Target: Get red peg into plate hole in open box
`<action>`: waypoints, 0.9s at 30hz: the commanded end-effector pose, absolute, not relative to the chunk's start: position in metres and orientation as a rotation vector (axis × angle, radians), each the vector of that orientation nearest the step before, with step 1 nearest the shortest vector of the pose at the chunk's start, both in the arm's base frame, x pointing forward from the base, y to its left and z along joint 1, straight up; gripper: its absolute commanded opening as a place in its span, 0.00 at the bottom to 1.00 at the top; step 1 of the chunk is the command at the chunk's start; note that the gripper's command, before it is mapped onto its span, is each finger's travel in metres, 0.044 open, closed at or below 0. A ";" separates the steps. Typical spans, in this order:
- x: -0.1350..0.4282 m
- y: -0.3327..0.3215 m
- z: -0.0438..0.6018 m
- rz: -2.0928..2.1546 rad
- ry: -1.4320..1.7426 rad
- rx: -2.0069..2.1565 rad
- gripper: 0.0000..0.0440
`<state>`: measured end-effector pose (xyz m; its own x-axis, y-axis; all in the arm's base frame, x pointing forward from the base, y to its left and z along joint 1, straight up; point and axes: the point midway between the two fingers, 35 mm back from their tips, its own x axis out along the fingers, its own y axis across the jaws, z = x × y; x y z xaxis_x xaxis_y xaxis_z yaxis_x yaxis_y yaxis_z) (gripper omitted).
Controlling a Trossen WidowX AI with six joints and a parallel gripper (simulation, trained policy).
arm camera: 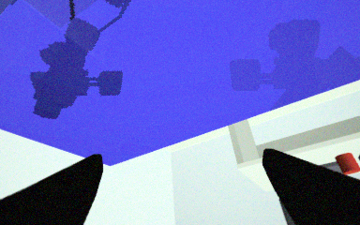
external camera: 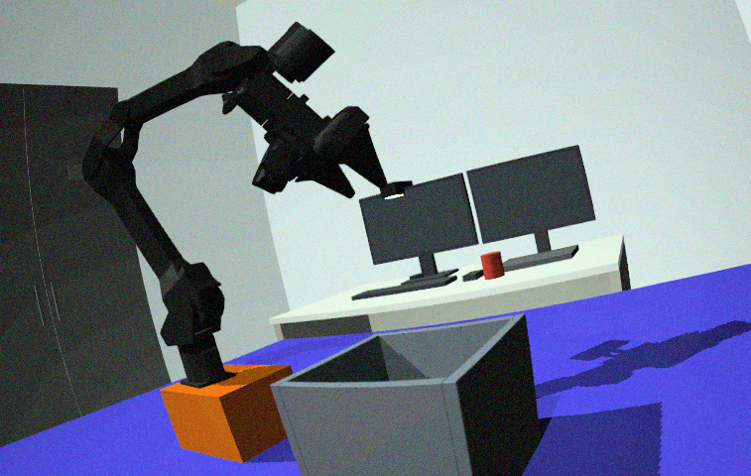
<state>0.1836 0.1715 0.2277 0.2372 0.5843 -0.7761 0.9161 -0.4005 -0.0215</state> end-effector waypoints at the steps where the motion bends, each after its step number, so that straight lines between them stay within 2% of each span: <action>1: 0.179 0.172 0.210 -1.052 1.378 1.981 1.00; 27: 0.141 0.153 0.093 -1.190 1.446 1.270 1.00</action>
<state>0.1435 0.1555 0.1013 -0.1037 0.2153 -0.9710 0.9945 0.0061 -0.1049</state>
